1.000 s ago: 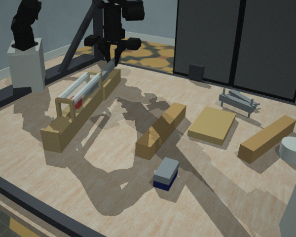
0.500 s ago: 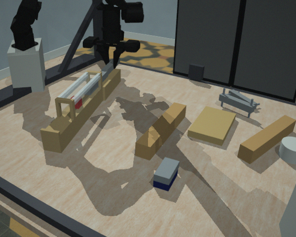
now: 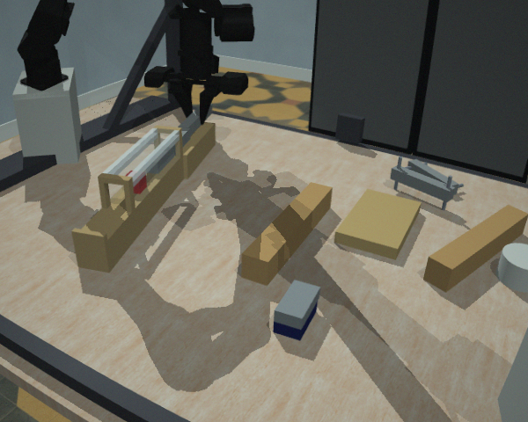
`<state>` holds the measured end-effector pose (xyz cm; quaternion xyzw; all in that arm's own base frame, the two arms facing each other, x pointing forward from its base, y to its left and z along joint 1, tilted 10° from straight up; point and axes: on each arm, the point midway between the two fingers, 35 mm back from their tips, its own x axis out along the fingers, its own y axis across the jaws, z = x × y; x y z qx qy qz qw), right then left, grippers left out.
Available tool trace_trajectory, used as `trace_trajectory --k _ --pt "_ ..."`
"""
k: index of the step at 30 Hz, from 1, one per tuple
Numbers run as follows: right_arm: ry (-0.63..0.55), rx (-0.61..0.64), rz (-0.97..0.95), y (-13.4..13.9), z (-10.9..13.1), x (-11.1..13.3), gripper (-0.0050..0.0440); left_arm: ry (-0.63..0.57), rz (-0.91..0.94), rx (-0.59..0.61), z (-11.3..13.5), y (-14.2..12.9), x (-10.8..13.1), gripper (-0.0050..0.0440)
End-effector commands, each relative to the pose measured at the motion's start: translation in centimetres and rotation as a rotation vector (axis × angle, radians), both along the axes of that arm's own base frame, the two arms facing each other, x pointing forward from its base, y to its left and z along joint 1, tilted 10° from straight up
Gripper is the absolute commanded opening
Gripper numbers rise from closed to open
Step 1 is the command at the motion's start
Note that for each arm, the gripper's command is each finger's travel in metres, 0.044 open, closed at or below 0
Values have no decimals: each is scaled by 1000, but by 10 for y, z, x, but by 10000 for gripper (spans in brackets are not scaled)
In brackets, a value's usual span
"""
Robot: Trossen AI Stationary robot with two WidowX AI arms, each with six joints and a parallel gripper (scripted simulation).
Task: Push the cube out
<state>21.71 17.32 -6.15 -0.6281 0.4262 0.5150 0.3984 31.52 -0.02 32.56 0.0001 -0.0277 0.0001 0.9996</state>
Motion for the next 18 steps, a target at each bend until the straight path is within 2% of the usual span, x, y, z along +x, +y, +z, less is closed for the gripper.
trace_trajectory --k 1,18 --pt "-28 25 3 -1 10 7 0 -26 1 -4 10 0 -3 0" --pt "-32 22 3 -21 13 14 0 -26 1 -4 10 0 -3 0"
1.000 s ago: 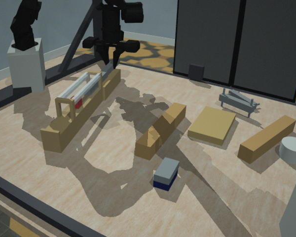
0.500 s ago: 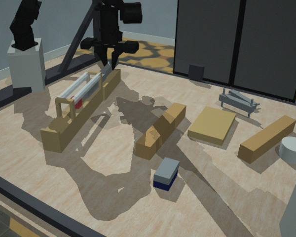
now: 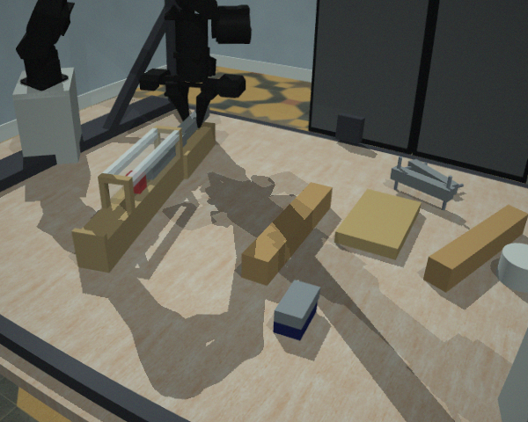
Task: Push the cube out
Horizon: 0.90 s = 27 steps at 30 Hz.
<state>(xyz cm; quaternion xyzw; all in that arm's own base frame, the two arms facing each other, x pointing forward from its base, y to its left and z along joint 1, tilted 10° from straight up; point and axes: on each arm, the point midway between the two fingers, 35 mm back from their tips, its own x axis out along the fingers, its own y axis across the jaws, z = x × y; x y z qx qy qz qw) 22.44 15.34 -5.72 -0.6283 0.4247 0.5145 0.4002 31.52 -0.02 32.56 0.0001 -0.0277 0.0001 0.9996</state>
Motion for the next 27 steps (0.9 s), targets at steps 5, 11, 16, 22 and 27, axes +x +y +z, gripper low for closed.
trace_trajectory --k 5,11,16,22,27 --pt "-30 18 3 -7 10 9 0 -26 1 -4 10 0 -3 0" --pt "-30 17 4 -12 11 10 0 -26 1 -4 10 0 -3 0" --pt "-31 17 3 -19 11 13 0 -26 1 -4 10 0 -3 0" --pt "-31 16 3 -26 13 15 0 -26 1 -4 10 0 -3 0" --pt "-32 16 3 -27 13 16 0 -26 1 -4 10 0 -3 0"
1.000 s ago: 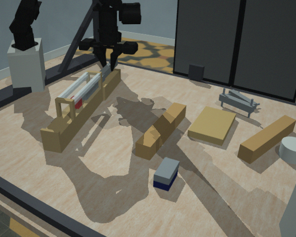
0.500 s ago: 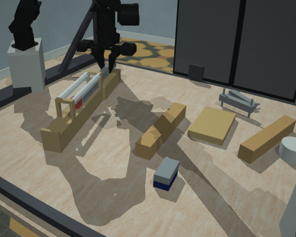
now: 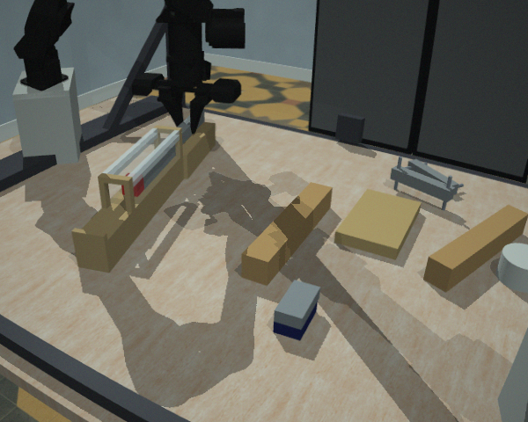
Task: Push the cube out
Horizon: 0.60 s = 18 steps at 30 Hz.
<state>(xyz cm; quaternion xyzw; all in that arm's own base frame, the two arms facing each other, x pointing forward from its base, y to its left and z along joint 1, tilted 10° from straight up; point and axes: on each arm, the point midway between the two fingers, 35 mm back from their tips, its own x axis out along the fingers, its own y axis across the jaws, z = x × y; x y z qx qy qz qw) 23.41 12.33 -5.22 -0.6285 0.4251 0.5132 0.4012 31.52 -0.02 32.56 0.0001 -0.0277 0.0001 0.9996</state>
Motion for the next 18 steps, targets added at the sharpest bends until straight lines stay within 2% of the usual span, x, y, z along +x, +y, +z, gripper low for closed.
trace_trajectory --k 1,18 --pt "-30 16 7 -1 8 7 0 -26 1 -4 10 0 -3 0" --pt "-30 19 7 -19 11 14 0 -26 1 -4 10 0 -3 0"
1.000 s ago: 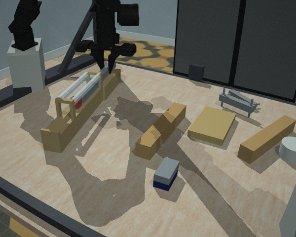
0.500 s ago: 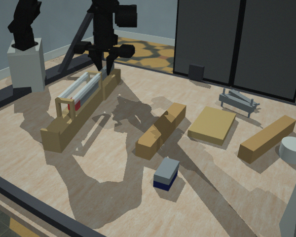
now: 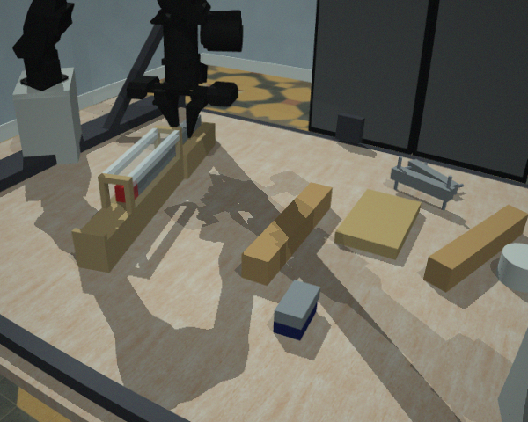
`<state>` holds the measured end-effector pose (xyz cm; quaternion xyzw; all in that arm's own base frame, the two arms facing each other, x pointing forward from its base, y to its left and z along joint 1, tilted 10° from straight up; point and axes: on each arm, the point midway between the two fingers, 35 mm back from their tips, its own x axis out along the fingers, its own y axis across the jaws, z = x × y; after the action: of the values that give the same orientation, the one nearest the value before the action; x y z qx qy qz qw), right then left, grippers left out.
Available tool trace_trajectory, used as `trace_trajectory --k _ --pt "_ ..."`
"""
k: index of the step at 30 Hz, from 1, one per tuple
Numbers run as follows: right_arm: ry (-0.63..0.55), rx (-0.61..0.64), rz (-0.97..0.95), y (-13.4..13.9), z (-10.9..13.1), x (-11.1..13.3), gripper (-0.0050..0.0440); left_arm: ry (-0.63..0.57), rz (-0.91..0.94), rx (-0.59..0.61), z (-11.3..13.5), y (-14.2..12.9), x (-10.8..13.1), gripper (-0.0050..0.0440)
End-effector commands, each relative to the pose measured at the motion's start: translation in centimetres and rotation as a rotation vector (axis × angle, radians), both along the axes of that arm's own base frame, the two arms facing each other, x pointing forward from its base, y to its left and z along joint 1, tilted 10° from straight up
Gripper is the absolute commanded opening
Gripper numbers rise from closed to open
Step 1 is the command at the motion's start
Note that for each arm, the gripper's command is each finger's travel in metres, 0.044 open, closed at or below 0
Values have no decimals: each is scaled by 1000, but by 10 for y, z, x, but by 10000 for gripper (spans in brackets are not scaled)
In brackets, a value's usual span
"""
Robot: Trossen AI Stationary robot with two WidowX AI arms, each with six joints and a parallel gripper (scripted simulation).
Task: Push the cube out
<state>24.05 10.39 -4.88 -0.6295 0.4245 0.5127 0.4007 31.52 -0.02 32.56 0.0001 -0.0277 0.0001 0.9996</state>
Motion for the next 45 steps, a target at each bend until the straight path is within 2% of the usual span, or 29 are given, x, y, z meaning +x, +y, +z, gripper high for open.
trace_trajectory --k 1,13,27,28,45 --pt "-28 20 5 -2 8 8 0 -26 1 -4 10 0 -3 0" --pt "-28 21 4 -17 10 13 0 -26 1 -4 10 0 -3 0" --pt "-25 16 6 -22 10 14 0 -26 1 -4 10 0 -3 0" --pt "-25 16 6 -22 10 14 157 -26 1 -4 10 0 -3 0" --pt "-25 16 6 -22 10 14 157 -26 1 -4 10 0 -3 0"
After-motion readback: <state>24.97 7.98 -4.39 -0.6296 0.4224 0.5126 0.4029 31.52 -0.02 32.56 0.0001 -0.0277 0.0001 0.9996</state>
